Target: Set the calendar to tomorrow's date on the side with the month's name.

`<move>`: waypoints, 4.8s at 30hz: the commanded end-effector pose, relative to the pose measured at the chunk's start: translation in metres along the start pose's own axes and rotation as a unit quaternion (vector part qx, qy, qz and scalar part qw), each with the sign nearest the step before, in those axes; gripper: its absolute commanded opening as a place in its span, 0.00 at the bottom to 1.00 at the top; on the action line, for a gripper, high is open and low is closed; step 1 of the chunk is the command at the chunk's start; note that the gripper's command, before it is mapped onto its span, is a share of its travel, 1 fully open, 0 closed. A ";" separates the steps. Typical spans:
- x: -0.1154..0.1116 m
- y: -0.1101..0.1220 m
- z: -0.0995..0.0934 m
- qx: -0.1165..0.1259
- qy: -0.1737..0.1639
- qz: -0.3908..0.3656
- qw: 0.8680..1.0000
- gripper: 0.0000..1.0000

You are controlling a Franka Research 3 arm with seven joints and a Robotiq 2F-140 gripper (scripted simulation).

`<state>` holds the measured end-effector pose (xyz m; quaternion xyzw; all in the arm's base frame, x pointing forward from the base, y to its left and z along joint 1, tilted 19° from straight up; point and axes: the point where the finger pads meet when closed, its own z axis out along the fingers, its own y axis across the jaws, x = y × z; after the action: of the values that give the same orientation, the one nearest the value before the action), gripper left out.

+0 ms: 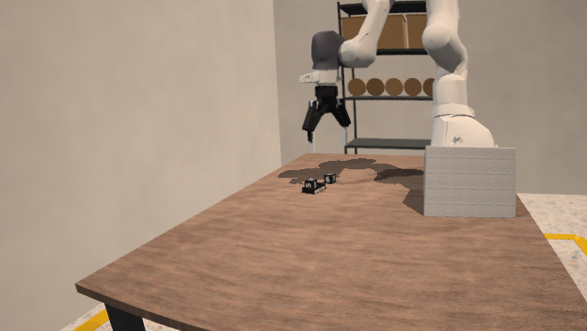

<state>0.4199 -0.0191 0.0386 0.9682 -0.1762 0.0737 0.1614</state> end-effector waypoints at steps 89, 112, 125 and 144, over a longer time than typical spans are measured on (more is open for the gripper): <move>0.000 0.002 0.004 0.010 -0.004 -0.694 0.720 1.00; -0.001 0.002 0.005 0.010 -0.003 -0.796 0.605 1.00; -0.001 0.002 0.005 0.010 -0.003 -0.796 0.605 0.28; -0.001 0.002 0.005 0.010 -0.003 -0.796 0.605 0.28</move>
<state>0.4187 -0.0208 0.0346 0.7286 0.6634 -0.0845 0.1475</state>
